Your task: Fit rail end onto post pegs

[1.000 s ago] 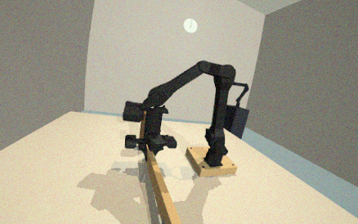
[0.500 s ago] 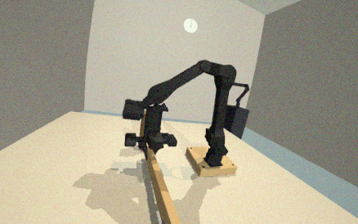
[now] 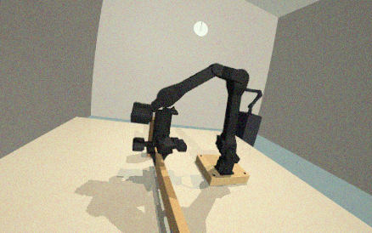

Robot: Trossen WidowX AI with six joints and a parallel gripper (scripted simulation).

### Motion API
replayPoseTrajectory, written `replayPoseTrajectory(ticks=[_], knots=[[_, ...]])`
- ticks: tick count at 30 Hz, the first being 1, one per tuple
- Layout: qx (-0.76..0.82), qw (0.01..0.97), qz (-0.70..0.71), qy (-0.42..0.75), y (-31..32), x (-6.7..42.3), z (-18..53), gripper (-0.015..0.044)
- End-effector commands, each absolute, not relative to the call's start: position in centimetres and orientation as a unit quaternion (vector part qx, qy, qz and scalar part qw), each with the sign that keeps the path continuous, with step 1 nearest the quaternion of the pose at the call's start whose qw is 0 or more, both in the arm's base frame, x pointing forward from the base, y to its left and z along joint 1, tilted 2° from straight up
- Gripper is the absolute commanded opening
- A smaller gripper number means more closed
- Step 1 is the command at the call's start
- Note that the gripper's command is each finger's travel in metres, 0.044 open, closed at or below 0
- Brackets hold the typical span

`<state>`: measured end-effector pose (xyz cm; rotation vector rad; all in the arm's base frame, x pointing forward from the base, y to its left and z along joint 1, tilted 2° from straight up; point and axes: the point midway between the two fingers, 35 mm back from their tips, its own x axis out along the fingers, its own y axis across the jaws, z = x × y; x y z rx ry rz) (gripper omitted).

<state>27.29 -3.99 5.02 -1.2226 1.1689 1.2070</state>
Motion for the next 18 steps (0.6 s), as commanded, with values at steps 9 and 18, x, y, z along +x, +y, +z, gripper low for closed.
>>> replayPoseTrajectory(ticks=[9, 18], knots=[[-0.510, 0.511, 0.499, 0.480, -3.97, 27.56, 6.03, 0.0000], [-0.510, 0.511, 0.498, 0.480, -3.98, 27.55, 6.48, 0.0000]])
